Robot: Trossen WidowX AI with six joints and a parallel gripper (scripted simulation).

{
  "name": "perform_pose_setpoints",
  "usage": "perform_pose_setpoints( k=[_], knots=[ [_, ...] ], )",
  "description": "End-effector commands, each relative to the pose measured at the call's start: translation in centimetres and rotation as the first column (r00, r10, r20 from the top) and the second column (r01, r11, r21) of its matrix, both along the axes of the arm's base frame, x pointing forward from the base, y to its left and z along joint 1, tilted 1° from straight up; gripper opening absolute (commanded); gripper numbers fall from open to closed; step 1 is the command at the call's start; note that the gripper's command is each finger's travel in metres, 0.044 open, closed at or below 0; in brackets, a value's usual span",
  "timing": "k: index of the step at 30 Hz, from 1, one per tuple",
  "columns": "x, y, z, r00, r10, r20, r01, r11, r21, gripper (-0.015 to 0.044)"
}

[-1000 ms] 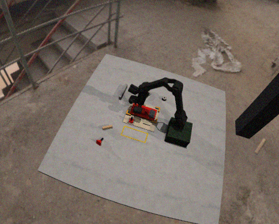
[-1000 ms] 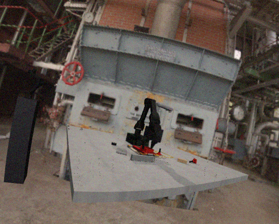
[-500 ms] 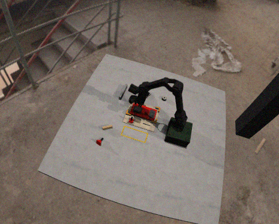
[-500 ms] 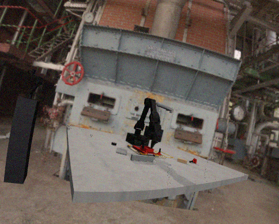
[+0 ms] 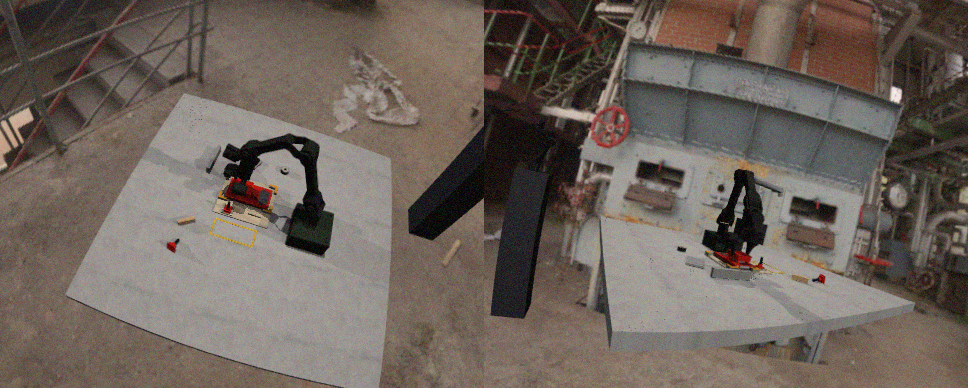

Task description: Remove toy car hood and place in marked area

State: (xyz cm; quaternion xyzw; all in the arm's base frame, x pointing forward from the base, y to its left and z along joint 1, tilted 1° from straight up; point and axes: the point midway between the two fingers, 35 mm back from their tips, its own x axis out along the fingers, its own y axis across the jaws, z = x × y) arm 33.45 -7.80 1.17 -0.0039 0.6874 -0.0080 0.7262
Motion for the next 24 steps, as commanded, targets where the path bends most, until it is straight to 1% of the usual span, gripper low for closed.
perform_pose_setpoints(
  k=[1, 18, 24],
  knots=[
    [0.1, 0.0, 0.4, 1.0, 0.0, 0.003, 0.0, 1.0, 0.001, 0.0],
    [0.0, 0.0, 1.5, 1.0, 0.0, 0.003, 0.0, 1.0, 0.001, 0.0],
    [0.0, 0.1, 3.2, 1.0, 0.0, 0.003, 0.0, 1.0, 0.001, 0.0]
  ],
)
